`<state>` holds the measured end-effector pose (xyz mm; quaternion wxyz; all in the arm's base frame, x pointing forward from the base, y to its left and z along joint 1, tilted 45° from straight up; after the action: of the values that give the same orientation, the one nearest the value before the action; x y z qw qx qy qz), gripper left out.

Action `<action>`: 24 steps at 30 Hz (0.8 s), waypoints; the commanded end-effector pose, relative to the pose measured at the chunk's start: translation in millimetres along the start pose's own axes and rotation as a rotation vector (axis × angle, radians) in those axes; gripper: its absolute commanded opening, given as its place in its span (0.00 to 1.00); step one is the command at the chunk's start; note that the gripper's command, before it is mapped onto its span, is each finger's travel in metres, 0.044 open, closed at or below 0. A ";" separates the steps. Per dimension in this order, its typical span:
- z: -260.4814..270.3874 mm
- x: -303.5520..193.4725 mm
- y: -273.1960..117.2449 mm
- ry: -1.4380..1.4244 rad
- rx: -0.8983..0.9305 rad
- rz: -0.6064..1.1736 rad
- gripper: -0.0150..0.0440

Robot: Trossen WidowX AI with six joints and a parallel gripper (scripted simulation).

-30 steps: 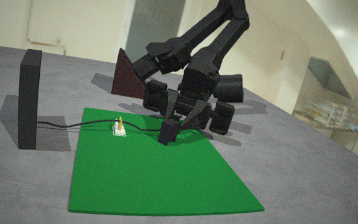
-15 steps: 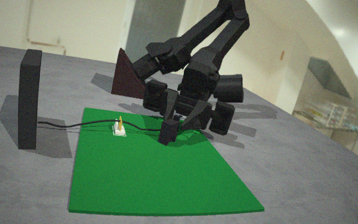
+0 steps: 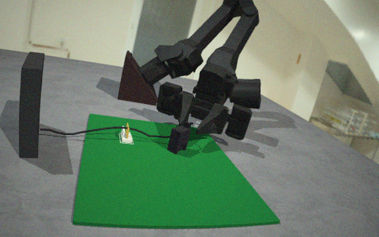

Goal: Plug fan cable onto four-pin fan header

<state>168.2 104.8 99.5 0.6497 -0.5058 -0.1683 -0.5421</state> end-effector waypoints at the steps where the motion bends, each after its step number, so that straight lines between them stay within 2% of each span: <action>1: 3.0 3.0 -9.7 0.007 -0.001 0.001 0.49; 24: -6.1 27.6 -70.2 0.007 0.001 -0.001 0.49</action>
<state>121.4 96.0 145.2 0.6502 -0.5063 -0.1656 -0.5417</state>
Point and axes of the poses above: the point midway between the two fingers, 35 mm back from their tips, its own y axis out along the fingers, its own z axis across the jaws, x = y × z, the point moved 9 cm from there along -y, back along the fingers, and after that the axes turned 15 degrees about -y, right-handed, at the moved point
